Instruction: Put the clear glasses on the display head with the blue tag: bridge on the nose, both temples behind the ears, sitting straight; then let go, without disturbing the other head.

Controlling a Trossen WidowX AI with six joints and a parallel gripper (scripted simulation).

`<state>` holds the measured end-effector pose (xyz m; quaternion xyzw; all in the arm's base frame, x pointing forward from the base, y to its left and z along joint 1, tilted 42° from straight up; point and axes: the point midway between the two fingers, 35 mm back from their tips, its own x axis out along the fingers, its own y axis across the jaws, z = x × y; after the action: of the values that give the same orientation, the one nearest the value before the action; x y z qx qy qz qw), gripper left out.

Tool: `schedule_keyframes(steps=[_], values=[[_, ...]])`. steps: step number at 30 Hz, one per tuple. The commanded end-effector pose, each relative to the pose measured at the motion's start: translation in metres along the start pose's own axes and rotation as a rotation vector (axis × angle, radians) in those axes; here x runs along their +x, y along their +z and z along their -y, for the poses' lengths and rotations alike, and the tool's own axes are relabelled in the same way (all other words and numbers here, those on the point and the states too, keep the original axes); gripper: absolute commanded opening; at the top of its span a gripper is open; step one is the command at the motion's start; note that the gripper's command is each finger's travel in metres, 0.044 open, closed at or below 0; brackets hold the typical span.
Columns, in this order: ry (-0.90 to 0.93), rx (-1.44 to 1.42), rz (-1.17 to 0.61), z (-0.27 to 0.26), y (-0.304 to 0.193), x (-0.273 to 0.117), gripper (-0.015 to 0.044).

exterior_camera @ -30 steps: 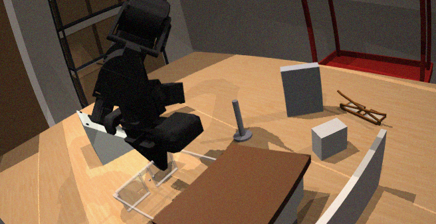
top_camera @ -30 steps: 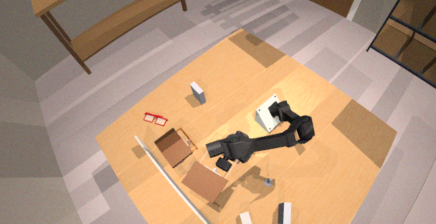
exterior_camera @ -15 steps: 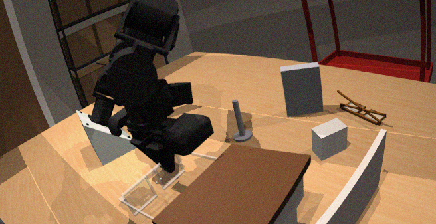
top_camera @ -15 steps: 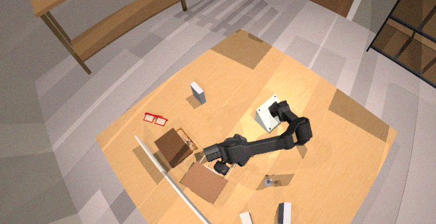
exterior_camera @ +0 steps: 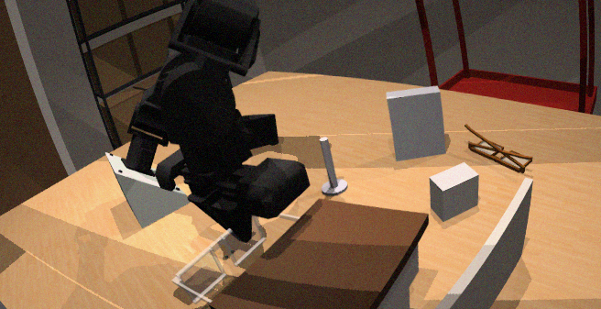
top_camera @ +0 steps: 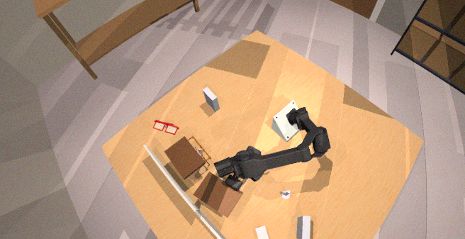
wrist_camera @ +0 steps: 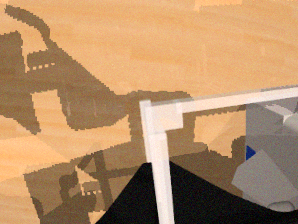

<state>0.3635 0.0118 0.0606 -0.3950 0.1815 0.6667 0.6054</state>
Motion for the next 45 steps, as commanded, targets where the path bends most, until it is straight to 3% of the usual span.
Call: schedule_keyframes(steps=[1,45], values=[[-0.007,-0.001,0.001,0.008,0.001,-0.002,0.0000],[-0.007,-0.003,0.001,0.047,0.001,0.000,0.0000]])
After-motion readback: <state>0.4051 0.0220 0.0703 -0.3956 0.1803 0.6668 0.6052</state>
